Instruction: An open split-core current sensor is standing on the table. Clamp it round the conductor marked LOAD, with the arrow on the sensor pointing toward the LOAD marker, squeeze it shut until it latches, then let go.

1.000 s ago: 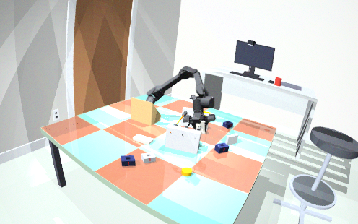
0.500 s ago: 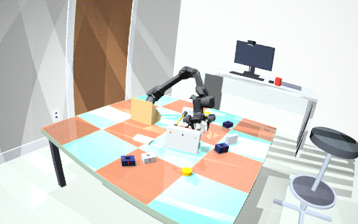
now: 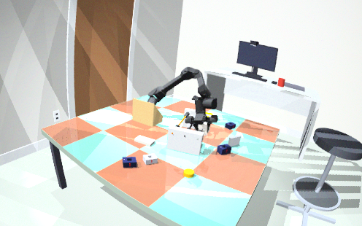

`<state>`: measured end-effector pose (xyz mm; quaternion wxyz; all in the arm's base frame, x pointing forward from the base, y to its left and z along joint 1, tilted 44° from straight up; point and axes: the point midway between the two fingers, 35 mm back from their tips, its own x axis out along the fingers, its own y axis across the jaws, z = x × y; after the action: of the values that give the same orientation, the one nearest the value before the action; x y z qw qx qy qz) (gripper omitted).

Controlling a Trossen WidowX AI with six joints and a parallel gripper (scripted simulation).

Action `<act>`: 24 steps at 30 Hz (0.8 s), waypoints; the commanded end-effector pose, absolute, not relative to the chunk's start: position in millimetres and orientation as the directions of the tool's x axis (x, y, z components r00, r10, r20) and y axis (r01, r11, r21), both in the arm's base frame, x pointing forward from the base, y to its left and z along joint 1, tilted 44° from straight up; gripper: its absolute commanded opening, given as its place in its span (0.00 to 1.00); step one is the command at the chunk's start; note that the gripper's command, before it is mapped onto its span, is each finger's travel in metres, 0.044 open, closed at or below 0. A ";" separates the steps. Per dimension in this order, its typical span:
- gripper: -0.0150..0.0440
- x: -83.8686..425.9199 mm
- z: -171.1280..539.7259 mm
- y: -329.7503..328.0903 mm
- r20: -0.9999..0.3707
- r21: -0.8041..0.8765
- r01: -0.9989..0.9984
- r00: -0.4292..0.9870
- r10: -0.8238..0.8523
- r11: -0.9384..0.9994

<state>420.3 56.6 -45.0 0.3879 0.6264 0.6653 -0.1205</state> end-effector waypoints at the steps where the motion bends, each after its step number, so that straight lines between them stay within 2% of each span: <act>1: 0.66 420.4 -45.0 56.6 -0.667 0.326 0.927 0.087 0.740 0.186; 4: 0.63 420.4 -45.0 56.6 -0.667 0.326 0.927 0.087 0.740 0.186; 12: 0.27 420.4 -44.4 55.7 -0.667 0.328 0.927 0.089 0.740 0.185; 24: 0.25 419.9 -44.8 55.5 -0.679 0.305 0.929 0.058 0.732 0.209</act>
<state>418.5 56.3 -44.8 0.3843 0.6240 0.6690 -0.1238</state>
